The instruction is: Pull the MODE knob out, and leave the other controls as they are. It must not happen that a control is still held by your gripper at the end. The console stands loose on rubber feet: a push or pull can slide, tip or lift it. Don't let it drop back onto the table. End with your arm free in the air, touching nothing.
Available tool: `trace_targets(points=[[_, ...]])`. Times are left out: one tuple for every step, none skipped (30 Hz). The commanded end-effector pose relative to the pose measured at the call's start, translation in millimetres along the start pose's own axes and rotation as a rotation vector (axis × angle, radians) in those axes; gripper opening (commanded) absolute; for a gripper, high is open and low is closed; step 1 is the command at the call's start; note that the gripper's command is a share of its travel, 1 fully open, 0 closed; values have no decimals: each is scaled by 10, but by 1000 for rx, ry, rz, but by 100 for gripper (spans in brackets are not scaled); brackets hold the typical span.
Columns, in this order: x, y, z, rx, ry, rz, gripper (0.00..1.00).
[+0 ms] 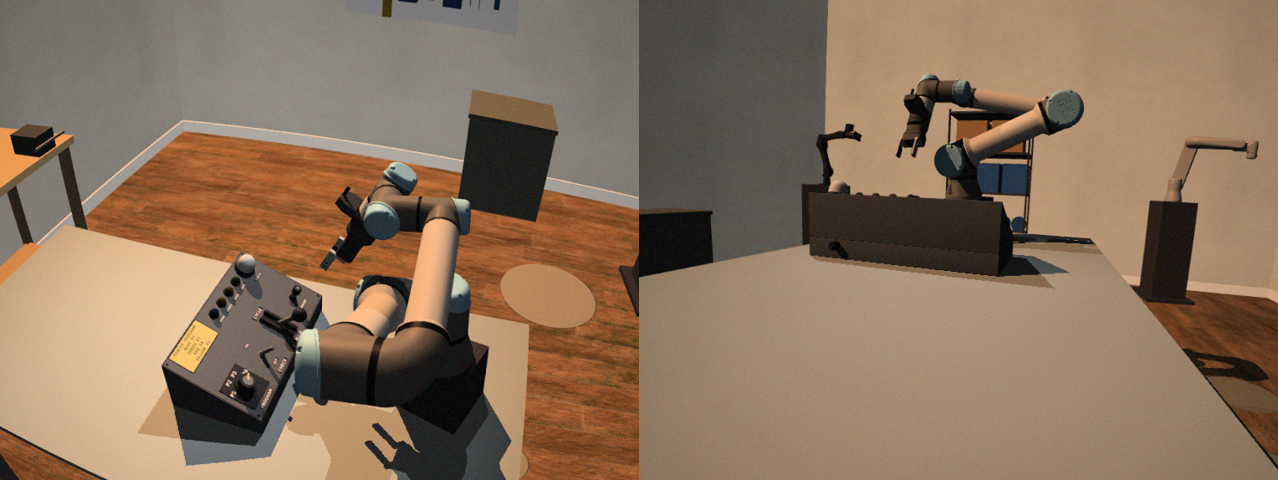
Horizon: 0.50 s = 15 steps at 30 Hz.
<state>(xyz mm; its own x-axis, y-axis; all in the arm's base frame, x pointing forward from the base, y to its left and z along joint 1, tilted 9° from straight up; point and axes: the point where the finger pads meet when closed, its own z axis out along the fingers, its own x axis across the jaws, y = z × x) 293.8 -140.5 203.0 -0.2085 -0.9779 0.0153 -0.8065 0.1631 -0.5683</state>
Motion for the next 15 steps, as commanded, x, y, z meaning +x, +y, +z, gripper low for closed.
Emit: trace_targets(points=[[78, -18, 22, -11, -6, -9, 100], [102, -24, 32, -14, -7, -12, 100], [127, -31, 44, -18, -8, -15, 100], [154, -38, 59, -22, -10, -18, 100], [182, -47, 77, -26, -11, -22, 100], [182, -47, 77, -26, -11, -22, 100], [182, -47, 77, -26, -11, -22, 100], [212, -57, 98, -30, -12, -25, 100], [241, -68, 122, -34, -14, -29, 100], [271, -80, 149, -38, -15, -33, 100], [300, -94, 179, -42, -16, -37, 100], [328, -108, 212, -45, -16, -41, 100], [355, -123, 248, -49, -17, -45, 100], [380, -139, 286, -53, -18, -49, 100], [403, -155, 327, -56, -18, -53, 100]])
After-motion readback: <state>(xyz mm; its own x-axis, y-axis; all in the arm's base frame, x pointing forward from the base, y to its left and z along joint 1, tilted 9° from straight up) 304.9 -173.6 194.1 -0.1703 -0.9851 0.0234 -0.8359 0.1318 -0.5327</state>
